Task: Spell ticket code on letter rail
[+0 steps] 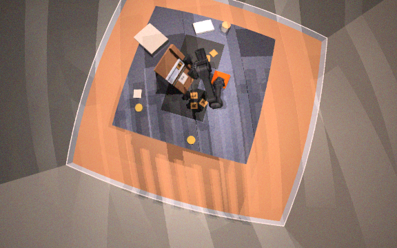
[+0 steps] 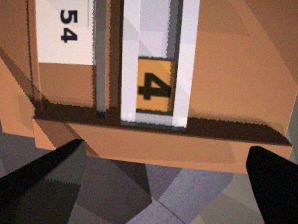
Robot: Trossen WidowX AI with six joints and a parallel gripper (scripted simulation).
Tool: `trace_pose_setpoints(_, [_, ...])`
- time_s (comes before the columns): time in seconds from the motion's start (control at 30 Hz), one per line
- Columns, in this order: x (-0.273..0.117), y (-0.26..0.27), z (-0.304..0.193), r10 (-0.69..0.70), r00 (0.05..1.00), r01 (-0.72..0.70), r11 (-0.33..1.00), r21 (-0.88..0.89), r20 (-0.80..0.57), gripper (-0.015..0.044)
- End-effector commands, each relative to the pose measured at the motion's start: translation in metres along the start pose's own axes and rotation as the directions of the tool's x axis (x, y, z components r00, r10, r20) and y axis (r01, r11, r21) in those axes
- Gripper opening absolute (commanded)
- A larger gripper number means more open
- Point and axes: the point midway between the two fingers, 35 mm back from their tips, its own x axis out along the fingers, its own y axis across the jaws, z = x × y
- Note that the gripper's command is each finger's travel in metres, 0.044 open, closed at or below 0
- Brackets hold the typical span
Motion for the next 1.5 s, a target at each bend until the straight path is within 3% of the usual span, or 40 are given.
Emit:
trace_pose_setpoints(0.0, [0.026, 0.003, -0.053, 0.109, 0.993, -0.110, 0.993, -0.046, -0.042, 0.0340])
trace_pose_setpoints(0.27, [0.083, 0.040, -0.161, 0.363, 0.928, -0.372, 0.904, -0.211, -0.079, 0.0340])
trace_pose_setpoints(0.57, [0.140, 0.131, -0.253, 0.635, 0.772, -0.586, 0.689, -0.426, -0.034, 0.0340])
trace_pose_setpoints(1.47, [0.167, 0.167, -0.255, 0.656, 0.754, -0.595, 0.667, -0.447, -0.025, 0.0340])
